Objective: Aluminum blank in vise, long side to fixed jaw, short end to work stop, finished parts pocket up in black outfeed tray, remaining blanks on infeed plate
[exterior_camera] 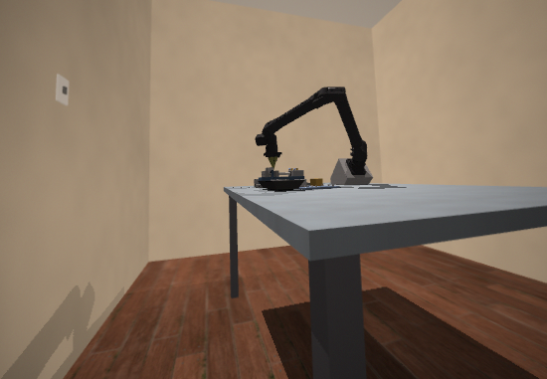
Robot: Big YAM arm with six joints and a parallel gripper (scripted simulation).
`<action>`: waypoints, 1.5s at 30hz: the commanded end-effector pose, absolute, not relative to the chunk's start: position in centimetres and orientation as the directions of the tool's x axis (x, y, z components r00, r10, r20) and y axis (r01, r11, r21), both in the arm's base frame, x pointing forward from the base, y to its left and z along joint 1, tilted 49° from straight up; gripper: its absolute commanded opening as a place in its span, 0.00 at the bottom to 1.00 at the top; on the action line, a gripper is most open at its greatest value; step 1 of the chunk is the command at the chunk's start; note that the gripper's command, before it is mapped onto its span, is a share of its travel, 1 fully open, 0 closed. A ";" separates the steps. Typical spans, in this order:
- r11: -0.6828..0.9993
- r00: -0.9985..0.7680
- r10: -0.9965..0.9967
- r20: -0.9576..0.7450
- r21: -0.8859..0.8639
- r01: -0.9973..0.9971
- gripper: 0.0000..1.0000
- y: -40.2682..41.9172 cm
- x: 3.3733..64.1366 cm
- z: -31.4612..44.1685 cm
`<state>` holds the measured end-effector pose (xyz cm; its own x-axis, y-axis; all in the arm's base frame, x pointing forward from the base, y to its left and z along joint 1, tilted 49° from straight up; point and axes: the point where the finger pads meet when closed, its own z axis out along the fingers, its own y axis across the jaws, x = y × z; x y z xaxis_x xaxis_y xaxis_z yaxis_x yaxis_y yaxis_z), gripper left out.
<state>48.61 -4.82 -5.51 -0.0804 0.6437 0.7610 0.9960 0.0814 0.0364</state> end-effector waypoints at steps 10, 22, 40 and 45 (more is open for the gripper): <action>0.108 -0.143 0.652 0.745 0.095 0.990 0.00 -3.9 52.2 -5.5; 0.108 -0.143 0.652 0.745 0.095 0.990 0.00 -3.9 52.2 -5.5; 0.120 -0.156 0.649 0.745 0.103 0.987 0.00 -3.9 50.0 -5.4; 0.121 -0.157 0.649 0.744 0.103 0.987 0.00 -3.9 49.0 -5.1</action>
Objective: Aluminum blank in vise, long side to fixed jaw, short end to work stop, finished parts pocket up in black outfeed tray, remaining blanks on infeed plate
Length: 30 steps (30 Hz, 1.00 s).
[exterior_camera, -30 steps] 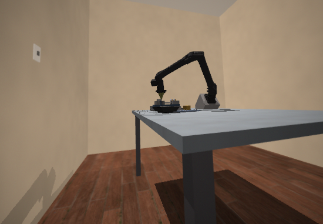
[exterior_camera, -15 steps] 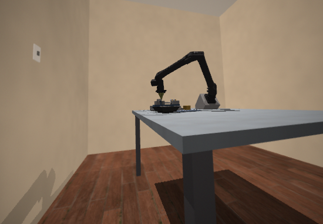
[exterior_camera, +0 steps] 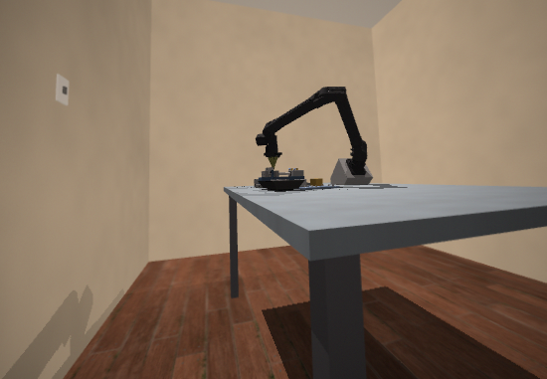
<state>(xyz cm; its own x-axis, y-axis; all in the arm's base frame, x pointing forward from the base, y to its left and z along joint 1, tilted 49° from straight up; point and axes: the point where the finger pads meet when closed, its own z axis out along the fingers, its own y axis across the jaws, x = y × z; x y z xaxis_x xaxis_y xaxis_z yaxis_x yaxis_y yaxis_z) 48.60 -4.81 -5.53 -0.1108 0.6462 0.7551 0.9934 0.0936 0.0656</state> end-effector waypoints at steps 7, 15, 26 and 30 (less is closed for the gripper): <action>0.120 -0.150 0.648 0.746 0.094 0.988 0.00 -3.8 48.5 -5.1; 0.117 -0.132 0.644 0.753 0.074 0.990 0.00 -3.9 48.0 -5.3; 0.094 -0.141 0.657 0.740 0.105 0.990 0.00 -6.9 49.2 -3.3; 0.089 -0.141 0.660 0.738 0.109 0.990 0.00 -8.1 49.4 -2.5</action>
